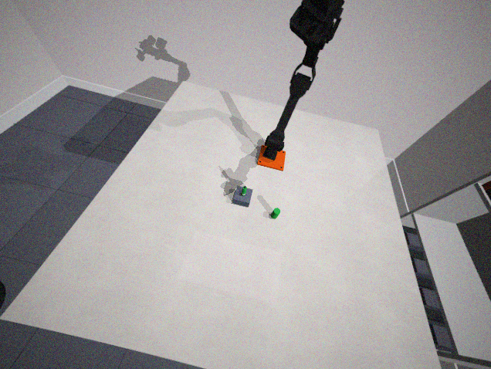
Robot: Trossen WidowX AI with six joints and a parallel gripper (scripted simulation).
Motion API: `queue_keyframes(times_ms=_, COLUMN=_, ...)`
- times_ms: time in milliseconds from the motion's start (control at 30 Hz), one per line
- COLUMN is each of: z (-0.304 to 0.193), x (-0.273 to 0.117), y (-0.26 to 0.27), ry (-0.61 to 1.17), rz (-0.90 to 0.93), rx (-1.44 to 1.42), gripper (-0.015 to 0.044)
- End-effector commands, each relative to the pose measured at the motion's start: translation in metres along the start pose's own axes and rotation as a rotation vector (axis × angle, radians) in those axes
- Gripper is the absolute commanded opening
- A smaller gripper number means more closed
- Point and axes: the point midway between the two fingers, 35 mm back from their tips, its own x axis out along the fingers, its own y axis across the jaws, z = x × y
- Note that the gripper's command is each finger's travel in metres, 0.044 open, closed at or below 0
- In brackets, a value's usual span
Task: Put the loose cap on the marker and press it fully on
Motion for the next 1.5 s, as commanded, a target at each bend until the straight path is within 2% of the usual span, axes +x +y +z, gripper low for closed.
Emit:
queue_keyframes(times_ms=0, z=-0.024, x=0.017, y=-0.054, ry=0.074, rz=-0.144, rx=-0.042, gripper=0.0242)
queue_keyframes(times_ms=267, z=-0.081, x=0.026, y=-0.164, ry=0.287, rz=-0.451, rx=-0.170, gripper=0.0242)
queue_keyframes(times_ms=533, z=-0.147, x=-0.003, y=-0.274, ry=0.591, rz=-0.762, rx=-0.312, gripper=0.0242)
queue_keyframes(times_ms=700, z=-0.187, x=-0.042, y=-0.334, ry=0.828, rz=-0.941, rx=-0.401, gripper=0.0242)
queue_keyframes(times_ms=900, z=-0.227, x=-0.108, y=-0.391, ry=1.170, rz=-1.137, rx=-0.503, gripper=0.0242)
queue_keyframes(times_ms=1200, z=-0.267, x=-0.234, y=-0.425, ry=1.799, rz=-1.370, rx=-0.603, gripper=0.0242)
queue_keyframes(times_ms=1267, z=-0.268, x=-0.243, y=-0.426, ry=1.849, rz=-1.383, rx=-0.608, gripper=0.0242)
queue_keyframes(times_ms=1467, z=-0.270, x=-0.250, y=-0.443, ry=1.848, rz=-1.383, rx=-0.608, gripper=0.0242)
